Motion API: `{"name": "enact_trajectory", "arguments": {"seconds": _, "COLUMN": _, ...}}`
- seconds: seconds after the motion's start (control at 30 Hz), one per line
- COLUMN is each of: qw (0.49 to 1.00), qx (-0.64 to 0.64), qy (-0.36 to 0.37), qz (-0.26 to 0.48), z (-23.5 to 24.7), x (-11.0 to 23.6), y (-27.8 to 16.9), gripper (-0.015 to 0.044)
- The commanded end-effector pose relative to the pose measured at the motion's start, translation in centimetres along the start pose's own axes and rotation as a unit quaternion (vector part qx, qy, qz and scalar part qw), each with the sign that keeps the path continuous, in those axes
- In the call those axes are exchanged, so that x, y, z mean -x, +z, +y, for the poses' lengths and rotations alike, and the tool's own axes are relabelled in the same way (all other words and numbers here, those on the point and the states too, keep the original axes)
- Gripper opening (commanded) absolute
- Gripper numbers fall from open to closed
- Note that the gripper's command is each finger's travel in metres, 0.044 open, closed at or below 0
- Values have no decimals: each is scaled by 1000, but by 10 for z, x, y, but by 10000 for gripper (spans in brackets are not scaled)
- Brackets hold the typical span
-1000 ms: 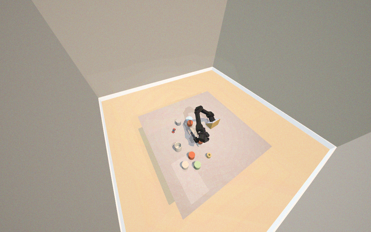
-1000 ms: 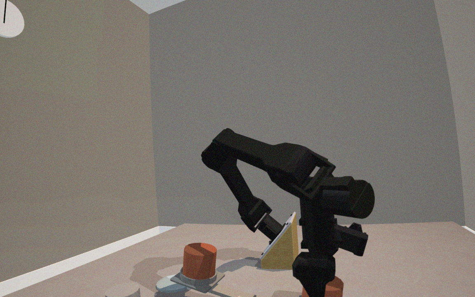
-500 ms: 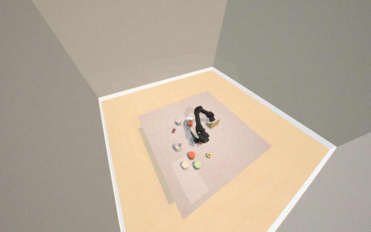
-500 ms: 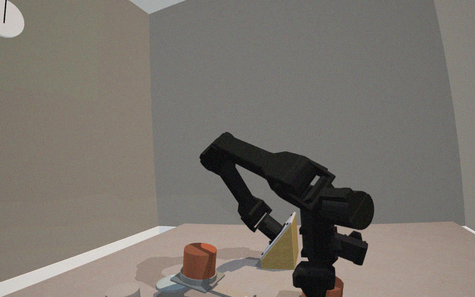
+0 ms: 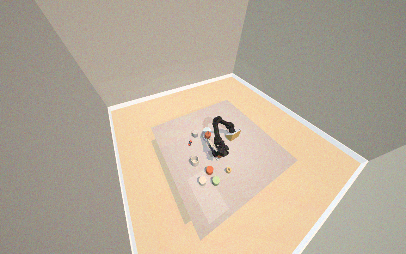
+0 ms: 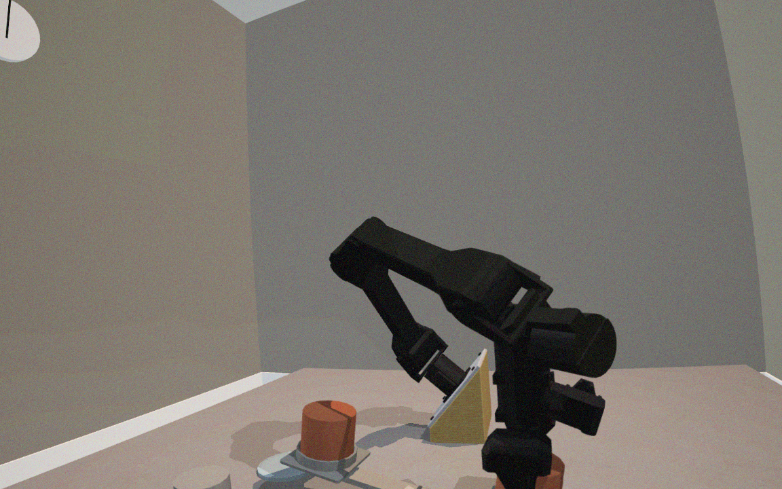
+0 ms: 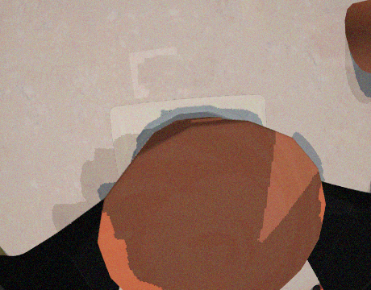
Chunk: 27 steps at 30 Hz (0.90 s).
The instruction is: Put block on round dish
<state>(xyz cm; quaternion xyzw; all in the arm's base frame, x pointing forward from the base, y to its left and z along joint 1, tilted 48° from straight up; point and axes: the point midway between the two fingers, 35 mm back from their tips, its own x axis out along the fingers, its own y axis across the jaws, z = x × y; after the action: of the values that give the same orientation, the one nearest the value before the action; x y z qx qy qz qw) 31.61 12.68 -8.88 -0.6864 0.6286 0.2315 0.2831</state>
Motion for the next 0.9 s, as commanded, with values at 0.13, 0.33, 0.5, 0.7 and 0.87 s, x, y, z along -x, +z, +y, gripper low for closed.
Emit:
{"name": "enact_trajectory", "arguments": {"seconds": 0.13, "qw": 1000, "qx": -2, "qy": -4, "qz": -3, "z": -3, "x": 12, "y": 3, "gripper": 0}}
{"name": "enact_trajectory", "arguments": {"seconds": 0.33, "qw": 1000, "qx": -2, "qy": -4, "qz": -4, "z": -4, "x": 20, "y": 4, "gripper": 0}}
{"name": "enact_trajectory", "arguments": {"seconds": 0.5, "qw": 1000, "qx": -2, "qy": -4, "qz": -4, "z": -5, "x": 26, "y": 4, "gripper": 0}}
{"name": "enact_trajectory", "arguments": {"seconds": 0.7, "qw": 1000, "qx": -2, "qy": -4, "qz": -5, "z": -5, "x": 34, "y": 5, "gripper": 0}}
{"name": "enact_trajectory", "arguments": {"seconds": 0.87, "qw": 1000, "qx": -1, "qy": -4, "qz": -5, "z": -6, "x": 40, "y": 5, "gripper": 0}}
